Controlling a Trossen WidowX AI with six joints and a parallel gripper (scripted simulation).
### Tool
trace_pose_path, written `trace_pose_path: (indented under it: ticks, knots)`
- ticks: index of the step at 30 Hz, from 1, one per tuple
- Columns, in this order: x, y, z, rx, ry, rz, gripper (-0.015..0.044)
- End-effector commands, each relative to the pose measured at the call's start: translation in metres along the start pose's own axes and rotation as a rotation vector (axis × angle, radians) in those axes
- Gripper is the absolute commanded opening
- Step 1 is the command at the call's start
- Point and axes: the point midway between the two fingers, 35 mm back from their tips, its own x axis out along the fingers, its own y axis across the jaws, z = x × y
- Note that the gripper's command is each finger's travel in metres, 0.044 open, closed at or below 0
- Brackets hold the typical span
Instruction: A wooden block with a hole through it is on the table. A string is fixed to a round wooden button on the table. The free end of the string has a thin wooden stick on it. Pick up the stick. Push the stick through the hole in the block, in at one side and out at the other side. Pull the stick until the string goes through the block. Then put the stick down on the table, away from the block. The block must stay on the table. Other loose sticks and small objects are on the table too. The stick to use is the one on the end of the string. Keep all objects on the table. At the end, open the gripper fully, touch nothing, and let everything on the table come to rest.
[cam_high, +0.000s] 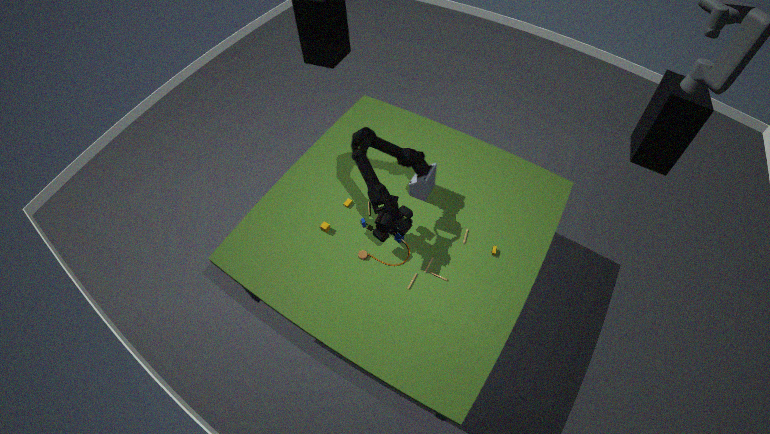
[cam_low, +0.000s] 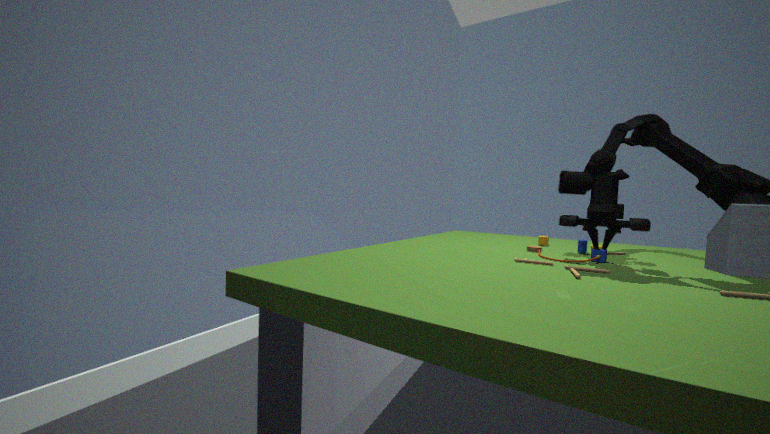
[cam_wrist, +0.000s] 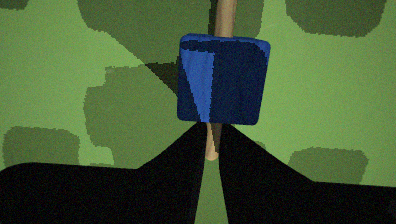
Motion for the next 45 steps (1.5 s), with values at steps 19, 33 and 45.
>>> trace_pose_path:
  ticks: [19,33,45]
  knots:
    - [-0.002,0.001,-0.025,-0.004,-0.006,0.000,0.0000]
    - [-0.003,0.000,-0.043,-0.004,-0.005,0.002,0.0000]
    - [-0.004,0.000,-0.058,0.011,-0.003,0.001,0.0000]
